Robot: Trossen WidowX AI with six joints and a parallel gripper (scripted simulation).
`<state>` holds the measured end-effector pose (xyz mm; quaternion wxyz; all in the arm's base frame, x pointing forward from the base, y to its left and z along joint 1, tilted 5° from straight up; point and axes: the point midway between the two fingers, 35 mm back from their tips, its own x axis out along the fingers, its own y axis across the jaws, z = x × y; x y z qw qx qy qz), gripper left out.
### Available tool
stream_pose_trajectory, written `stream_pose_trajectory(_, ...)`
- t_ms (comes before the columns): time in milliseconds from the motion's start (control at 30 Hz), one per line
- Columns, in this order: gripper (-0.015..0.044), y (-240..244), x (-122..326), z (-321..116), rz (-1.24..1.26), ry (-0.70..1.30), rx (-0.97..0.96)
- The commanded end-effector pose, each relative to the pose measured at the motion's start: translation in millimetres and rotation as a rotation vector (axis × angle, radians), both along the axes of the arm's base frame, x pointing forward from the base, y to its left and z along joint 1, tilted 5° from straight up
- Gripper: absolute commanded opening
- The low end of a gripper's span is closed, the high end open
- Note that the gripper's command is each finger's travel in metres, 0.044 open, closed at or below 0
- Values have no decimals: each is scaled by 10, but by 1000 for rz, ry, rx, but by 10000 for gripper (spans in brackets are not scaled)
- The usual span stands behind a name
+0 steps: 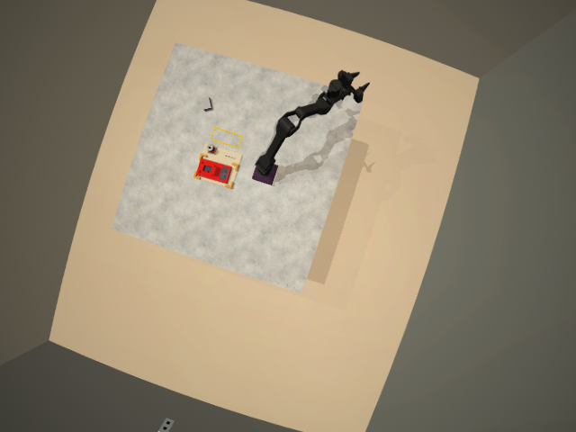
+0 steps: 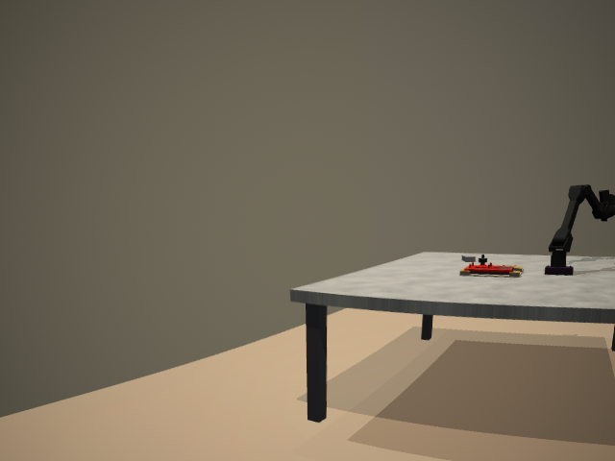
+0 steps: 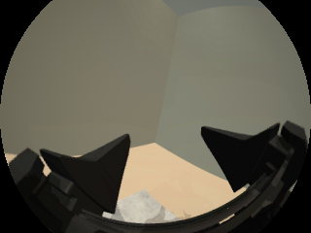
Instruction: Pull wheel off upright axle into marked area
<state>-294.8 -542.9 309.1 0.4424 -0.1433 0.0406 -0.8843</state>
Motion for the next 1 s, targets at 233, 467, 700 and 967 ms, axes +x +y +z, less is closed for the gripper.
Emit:
stream_pose_trajectory(233, 300, -374, 817, -178, 152, -58, 101)
stream_pose_trajectory(467, 300, -575, 1708, -394, 321, -123, 209)
stream_pose_trajectory(700, 300, -612, 2445, -571, 453, -167, 304)
stream_pose_trajectory(967, 300, -494, 3545, -799, 624, -186, 463)
